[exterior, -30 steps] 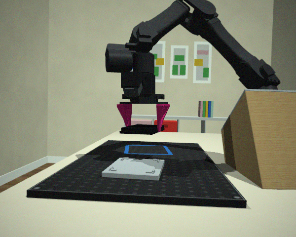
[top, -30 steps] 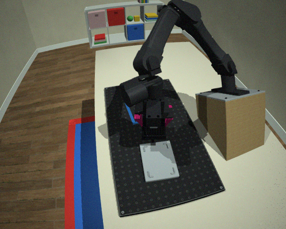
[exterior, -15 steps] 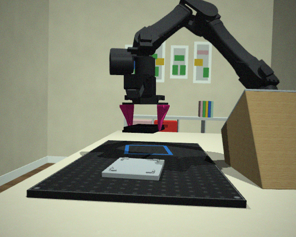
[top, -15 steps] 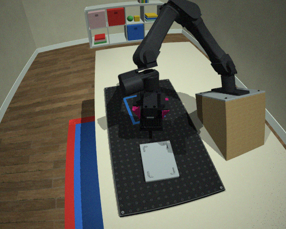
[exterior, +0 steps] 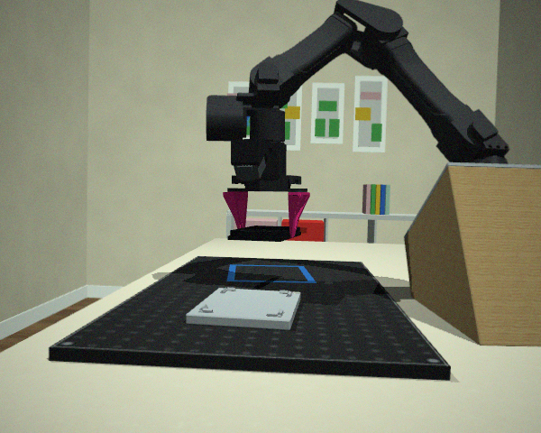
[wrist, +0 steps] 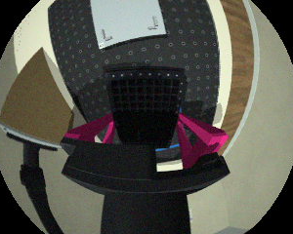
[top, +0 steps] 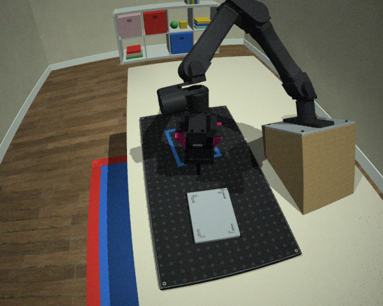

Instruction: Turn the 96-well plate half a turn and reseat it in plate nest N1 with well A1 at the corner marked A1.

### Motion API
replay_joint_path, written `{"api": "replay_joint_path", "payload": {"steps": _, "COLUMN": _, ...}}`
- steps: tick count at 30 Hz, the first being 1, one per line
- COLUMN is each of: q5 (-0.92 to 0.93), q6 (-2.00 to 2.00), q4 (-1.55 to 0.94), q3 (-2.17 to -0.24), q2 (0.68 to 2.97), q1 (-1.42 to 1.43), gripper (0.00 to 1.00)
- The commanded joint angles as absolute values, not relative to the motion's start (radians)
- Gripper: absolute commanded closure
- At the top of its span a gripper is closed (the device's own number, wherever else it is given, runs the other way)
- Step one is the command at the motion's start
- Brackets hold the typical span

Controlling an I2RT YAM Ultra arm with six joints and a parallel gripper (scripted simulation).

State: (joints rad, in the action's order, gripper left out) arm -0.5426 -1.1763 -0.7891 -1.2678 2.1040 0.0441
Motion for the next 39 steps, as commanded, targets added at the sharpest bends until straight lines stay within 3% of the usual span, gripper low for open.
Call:
{"api": "replay_joint_path", "payload": {"steps": 1, "q5": -0.543, "q6": -1.220, "q4": -0.787, "q3": -1.268, "q2": 2.066, "q1": 0.037, "gripper": 1.00}}
{"api": "replay_joint_path", "payload": {"steps": 39, "q5": -0.527, "q6": -1.536, "q4": -0.792, "q3": -1.298, "q2": 1.928, "q1": -0.236, "gripper": 1.00}}
